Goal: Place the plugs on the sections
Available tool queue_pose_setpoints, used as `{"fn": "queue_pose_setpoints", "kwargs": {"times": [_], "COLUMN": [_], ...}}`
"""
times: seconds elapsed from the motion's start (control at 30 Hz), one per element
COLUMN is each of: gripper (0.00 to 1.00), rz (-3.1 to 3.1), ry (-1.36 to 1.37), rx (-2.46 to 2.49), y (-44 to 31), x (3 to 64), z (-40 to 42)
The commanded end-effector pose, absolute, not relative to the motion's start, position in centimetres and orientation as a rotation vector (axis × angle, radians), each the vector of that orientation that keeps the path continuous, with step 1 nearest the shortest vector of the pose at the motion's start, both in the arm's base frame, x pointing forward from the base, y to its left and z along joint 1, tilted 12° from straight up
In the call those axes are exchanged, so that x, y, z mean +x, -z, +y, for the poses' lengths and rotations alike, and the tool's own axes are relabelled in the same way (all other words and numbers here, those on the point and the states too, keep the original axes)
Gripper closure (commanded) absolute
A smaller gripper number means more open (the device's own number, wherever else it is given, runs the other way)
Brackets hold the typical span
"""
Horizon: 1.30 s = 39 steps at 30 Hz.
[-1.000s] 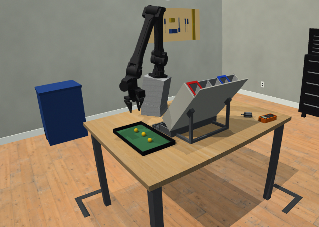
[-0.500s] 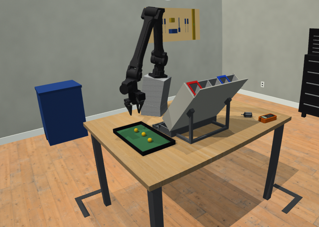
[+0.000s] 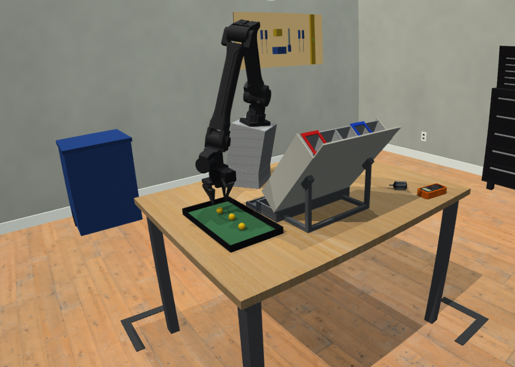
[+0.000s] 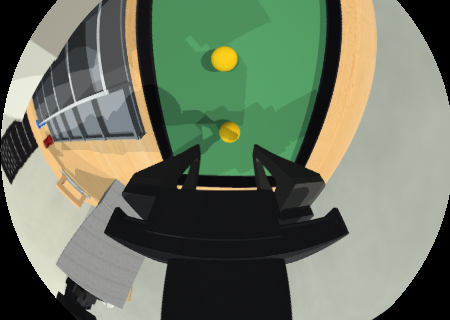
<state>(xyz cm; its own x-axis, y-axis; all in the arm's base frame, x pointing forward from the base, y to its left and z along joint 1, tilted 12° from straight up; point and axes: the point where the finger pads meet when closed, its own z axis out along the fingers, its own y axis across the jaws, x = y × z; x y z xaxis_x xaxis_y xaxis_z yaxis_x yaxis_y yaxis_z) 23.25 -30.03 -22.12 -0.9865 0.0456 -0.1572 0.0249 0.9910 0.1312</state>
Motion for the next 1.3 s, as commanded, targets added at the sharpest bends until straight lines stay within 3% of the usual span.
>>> {"fn": "queue_pose_setpoints", "kwargs": {"times": [0.0,1.27], "gripper": [0.44,0.44], "rz": [2.962,2.961], "ry": [-0.158,-0.156], "rx": [0.063,0.071], "y": [23.0,23.2], "x": [24.4,24.1], "z": [-31.0,-31.0]}}
